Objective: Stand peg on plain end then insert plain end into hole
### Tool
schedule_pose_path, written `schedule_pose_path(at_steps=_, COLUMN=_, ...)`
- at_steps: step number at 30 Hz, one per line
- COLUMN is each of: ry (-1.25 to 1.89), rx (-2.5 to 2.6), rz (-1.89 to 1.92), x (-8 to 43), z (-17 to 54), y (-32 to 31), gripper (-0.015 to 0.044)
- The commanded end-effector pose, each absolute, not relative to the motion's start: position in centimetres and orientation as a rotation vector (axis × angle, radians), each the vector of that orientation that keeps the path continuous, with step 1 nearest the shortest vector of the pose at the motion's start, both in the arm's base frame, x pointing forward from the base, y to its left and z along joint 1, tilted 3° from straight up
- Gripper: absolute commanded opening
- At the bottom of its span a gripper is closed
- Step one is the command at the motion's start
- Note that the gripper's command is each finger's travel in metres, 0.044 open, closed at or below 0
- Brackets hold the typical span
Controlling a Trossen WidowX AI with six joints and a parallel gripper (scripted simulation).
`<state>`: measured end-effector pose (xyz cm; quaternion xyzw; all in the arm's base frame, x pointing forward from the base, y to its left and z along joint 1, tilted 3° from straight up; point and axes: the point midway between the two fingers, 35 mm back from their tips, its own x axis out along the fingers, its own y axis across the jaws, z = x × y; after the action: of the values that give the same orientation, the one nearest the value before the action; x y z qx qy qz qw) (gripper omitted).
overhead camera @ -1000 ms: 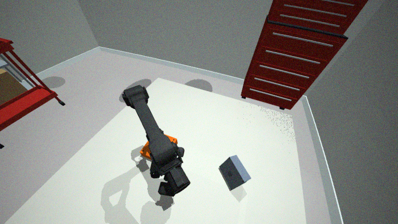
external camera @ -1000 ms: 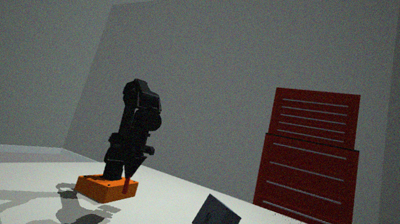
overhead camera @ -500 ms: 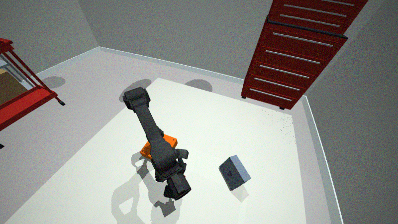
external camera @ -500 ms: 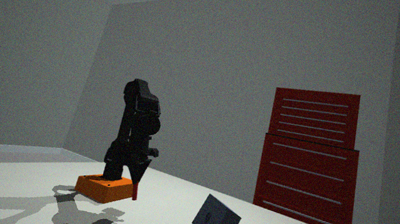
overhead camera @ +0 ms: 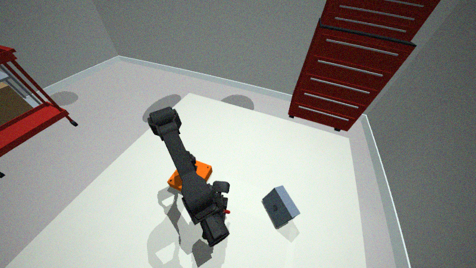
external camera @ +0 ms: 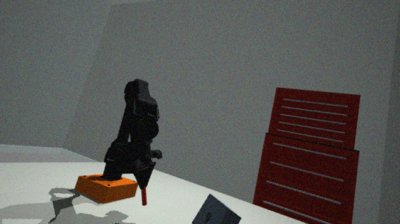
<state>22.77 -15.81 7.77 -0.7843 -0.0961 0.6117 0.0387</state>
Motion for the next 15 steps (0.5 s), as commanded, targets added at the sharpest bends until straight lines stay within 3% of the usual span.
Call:
schedule_pose_path(at_steps=1, ry=-0.318, rx=-2.428, rz=1.822, x=23.5, z=7.6, y=-15.9, gripper=0.0)
schedule_pose_path(at_steps=15, ry=-0.39, rx=-2.477, rz=1.638, x=25.5, z=7.1, y=-15.8, gripper=0.0)
